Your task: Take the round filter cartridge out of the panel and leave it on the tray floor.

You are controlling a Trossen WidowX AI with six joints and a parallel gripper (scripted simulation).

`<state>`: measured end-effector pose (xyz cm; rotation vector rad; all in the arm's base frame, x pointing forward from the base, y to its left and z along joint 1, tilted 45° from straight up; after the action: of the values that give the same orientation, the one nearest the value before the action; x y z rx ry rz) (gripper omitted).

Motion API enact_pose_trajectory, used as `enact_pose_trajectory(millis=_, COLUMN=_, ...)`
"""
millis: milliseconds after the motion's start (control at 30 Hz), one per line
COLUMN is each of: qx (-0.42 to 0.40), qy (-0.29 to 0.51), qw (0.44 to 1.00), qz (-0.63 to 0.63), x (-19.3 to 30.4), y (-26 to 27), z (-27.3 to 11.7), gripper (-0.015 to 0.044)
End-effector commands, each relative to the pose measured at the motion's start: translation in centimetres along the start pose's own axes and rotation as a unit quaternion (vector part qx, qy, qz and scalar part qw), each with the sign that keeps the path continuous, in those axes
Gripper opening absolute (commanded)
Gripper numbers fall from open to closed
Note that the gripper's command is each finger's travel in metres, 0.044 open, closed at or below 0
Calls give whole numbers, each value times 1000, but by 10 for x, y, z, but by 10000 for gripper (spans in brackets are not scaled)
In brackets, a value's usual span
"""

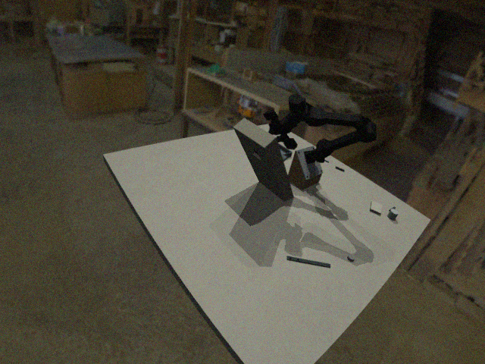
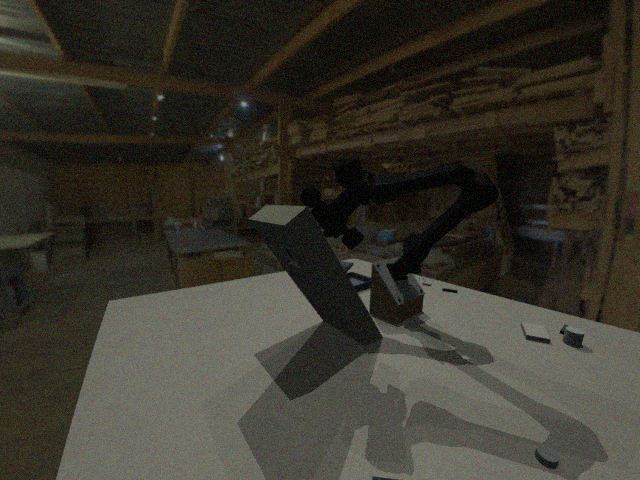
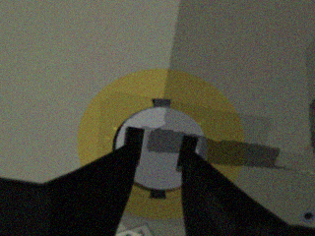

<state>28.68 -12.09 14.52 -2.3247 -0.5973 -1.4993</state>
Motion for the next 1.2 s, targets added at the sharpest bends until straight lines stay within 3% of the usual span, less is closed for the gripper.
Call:
enact_pose_trajectory(millis=0, qx=-1, qy=-1, qw=1000, qz=1, x=1, y=1, z=0, gripper=104)
enact_pose_trajectory(millis=1167, qx=-1, qy=-1, qw=1000, qz=1, x=0, y=1, z=3, gripper=104)
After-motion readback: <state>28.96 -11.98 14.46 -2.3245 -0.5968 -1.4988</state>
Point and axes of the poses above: the point midway between the two fingers, 35 mm back from their tips, its own z axis out along the fingers, its own y axis across the jaws, x = y × z, the point moved 7 cm from there along -z, back along the fingers, and after that the axes turned 9 degrees about z, right-handed, at the moved point
